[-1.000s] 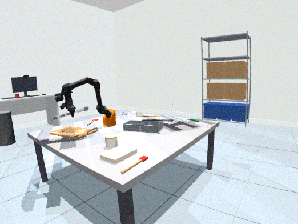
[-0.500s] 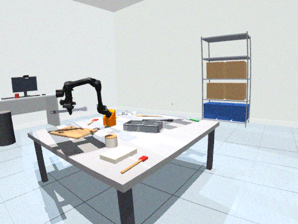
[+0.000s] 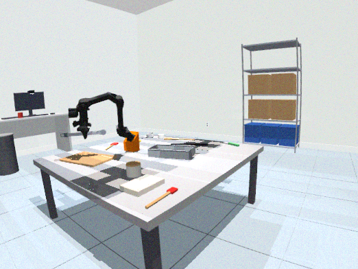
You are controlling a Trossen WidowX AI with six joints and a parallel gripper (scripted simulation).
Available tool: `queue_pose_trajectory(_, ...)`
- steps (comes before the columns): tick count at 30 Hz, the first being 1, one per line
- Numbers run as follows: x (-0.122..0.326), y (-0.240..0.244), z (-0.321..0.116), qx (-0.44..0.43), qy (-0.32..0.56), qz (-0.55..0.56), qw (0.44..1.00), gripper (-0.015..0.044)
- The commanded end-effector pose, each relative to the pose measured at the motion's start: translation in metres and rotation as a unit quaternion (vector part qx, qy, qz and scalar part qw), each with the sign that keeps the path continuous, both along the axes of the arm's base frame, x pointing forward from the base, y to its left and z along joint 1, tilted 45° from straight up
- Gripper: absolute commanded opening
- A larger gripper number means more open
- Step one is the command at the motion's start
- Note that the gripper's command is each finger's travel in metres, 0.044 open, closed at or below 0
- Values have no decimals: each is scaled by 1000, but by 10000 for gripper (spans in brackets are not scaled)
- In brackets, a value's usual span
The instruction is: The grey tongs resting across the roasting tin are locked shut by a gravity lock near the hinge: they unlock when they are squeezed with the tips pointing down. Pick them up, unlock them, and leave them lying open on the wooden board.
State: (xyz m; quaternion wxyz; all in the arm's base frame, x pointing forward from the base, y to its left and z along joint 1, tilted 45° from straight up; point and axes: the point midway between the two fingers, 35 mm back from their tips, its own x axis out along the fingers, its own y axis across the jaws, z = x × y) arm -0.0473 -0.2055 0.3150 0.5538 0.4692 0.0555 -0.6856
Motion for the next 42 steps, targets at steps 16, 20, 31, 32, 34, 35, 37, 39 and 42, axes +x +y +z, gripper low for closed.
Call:
queue_pose_trajectory(16, 3, -3, -7, -64, 134, -33, 988, -150)
queue_pose_trajectory(20, 4, -4, -6, -86, 155, -44, 983, -150)
queue_pose_trajectory(31, 7, -3, -1, -158, 191, -82, 965, -150)
queue_pose_trajectory(32, 7, -3, 0, -165, 192, -86, 963, -150)
queue_pose_trajectory(34, 8, -2, 1, -179, 195, -95, 960, -150)
queue_pose_trajectory(35, 8, -2, 1, -186, 196, -99, 958, -150)
queue_pose_trajectory(37, 9, -1, 2, -200, 197, -108, 954, -150)
queue_pose_trajectory(39, 10, 1, 3, -214, 197, -115, 950, -150)
queue_pose_trajectory(42, 10, 3, 5, -234, 195, -129, 944, -150)
